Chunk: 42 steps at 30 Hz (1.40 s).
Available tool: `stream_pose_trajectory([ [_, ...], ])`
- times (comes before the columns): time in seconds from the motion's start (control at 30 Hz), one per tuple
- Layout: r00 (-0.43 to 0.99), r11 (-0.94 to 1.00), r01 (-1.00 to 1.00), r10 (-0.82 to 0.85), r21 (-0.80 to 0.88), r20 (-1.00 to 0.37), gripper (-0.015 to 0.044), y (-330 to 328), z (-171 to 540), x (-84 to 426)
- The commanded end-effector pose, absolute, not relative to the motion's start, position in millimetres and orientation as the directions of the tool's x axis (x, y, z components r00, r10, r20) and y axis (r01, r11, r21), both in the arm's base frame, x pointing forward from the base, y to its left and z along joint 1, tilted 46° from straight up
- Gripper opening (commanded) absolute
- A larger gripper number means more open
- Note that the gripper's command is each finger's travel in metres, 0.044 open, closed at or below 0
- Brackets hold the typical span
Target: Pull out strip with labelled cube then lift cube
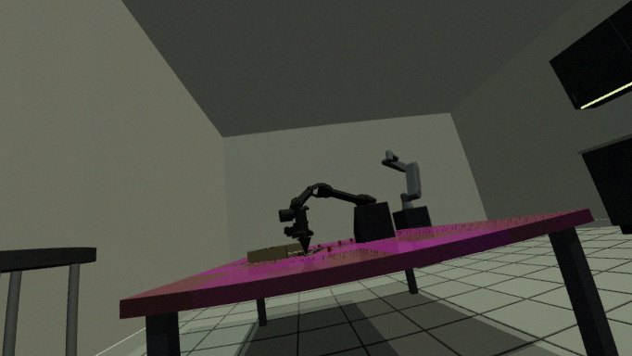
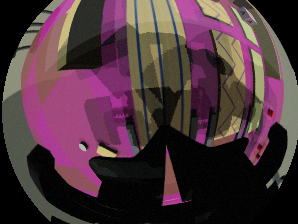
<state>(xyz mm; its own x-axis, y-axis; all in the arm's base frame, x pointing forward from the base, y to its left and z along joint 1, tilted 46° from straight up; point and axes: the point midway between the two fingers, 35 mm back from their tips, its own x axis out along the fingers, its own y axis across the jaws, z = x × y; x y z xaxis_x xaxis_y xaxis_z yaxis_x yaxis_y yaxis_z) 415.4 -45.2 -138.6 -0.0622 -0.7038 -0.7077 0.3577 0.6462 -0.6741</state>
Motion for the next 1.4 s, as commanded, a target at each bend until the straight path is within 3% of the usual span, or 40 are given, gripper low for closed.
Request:
stream_pose_trajectory([
  [0.0, -0.062, 0.645, 0.352, -0.707, -0.678, -0.705, 0.0, -46.1, -139.3, 414.9],
  [1.37, -0.062, 0.645, 0.352, -0.707, -0.678, -0.705, 0.0, -48.5, -141.9, 415.5],
])
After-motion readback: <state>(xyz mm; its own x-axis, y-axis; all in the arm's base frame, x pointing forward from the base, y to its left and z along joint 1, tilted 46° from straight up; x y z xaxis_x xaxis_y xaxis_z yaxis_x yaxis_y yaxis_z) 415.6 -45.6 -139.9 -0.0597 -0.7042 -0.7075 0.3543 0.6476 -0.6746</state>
